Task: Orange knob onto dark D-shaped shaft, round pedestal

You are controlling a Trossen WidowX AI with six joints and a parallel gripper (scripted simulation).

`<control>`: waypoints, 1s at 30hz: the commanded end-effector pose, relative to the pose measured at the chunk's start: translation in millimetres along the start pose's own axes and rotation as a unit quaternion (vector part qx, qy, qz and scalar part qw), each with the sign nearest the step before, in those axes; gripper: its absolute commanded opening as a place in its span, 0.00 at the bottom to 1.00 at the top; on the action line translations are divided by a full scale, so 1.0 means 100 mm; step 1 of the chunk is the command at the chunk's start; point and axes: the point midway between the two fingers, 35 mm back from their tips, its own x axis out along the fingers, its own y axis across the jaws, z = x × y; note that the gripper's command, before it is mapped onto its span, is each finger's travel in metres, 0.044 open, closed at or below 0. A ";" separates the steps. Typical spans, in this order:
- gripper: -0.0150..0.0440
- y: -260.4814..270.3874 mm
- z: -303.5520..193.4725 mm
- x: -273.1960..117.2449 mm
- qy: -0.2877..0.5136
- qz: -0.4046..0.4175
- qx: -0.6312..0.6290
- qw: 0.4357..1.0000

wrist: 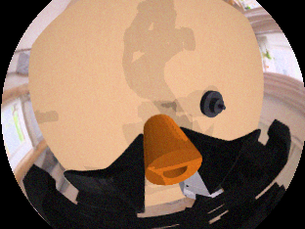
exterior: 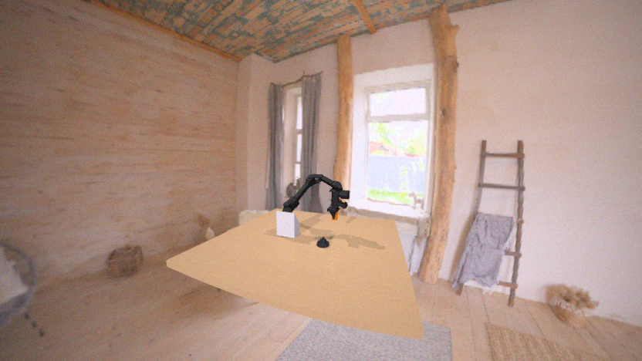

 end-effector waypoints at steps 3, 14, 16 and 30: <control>0.25 -0.22 0.03 0.03 -0.002 -0.004 -0.002 1.000; 0.25 -0.50 0.05 0.09 -0.001 -0.007 -0.010 1.000; 0.25 -0.56 0.05 0.11 -0.001 -0.008 -0.011 1.000; 0.25 -0.99 0.04 0.20 0.000 -0.009 -0.010 1.000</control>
